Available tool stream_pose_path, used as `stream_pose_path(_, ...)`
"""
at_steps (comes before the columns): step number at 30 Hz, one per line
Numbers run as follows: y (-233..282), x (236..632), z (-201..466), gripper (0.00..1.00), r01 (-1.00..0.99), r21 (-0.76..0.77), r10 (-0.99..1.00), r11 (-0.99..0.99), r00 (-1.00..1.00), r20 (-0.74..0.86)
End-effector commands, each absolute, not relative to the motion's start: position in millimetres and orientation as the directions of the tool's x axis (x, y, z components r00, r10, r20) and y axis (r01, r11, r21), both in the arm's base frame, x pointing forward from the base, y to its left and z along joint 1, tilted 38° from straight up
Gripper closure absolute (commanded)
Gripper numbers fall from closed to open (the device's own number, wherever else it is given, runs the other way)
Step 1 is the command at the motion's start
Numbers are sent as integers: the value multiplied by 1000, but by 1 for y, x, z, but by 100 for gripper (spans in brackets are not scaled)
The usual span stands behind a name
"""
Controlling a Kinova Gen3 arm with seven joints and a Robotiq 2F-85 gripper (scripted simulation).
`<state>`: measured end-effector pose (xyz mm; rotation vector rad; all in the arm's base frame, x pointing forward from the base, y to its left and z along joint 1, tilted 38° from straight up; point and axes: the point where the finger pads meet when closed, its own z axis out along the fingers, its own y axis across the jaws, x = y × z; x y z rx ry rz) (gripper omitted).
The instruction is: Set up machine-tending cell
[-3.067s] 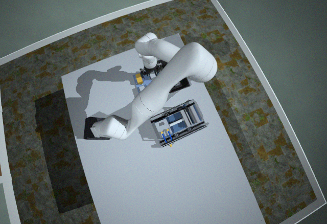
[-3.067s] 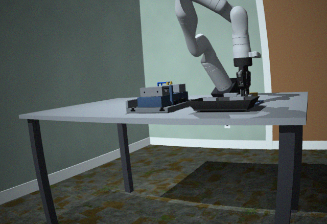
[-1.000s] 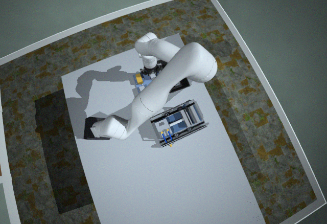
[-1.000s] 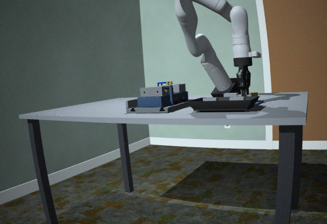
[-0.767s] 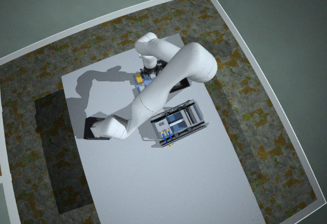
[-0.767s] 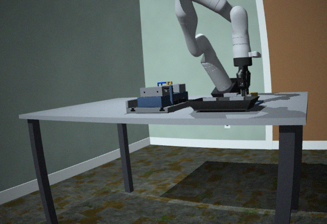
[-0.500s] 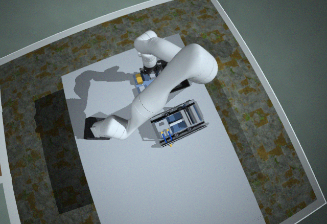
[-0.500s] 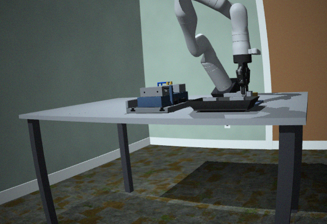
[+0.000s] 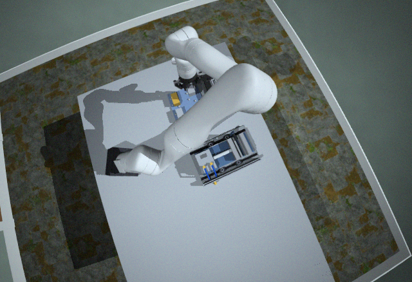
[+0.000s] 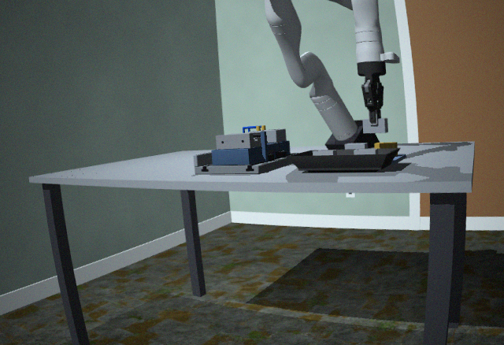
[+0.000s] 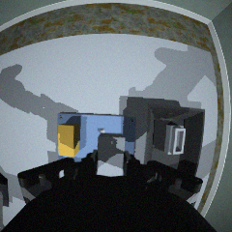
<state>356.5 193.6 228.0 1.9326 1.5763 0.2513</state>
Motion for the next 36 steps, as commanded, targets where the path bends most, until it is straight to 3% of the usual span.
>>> stream_pose_path(1,203,352,243,100,808,581,941,-93,262,-215)
stream_pose_path(17,213,335,268,100,808,581,941,-93,262,-215)
stream_pose_path(36,193,346,281,100,810,580,938,-85,261,-227)
